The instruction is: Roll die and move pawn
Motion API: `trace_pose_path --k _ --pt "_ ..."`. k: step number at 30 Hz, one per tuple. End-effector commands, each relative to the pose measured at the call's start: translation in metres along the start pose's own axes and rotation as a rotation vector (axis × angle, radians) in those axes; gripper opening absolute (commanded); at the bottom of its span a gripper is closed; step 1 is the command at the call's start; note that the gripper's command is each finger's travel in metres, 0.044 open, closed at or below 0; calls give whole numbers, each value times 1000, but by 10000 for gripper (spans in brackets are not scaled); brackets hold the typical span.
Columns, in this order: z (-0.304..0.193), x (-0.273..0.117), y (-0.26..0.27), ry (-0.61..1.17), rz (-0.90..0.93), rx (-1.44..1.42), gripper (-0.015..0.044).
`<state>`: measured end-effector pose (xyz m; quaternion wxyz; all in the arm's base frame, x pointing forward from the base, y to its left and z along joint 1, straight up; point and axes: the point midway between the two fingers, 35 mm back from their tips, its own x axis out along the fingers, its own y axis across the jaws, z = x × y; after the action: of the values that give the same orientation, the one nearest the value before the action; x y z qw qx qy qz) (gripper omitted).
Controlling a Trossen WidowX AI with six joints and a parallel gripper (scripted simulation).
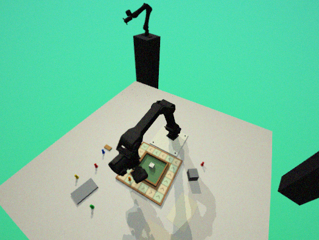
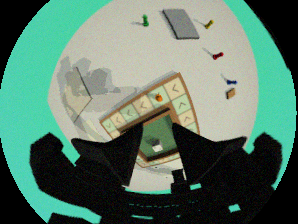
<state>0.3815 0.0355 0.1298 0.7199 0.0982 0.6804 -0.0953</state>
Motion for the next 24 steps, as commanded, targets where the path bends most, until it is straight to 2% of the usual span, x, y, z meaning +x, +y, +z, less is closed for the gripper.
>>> trace_pose_path --k 1,24 --pt "29 14 -4 21 -6 149 200" --pt "32 44 -6 23 -8 175 200"
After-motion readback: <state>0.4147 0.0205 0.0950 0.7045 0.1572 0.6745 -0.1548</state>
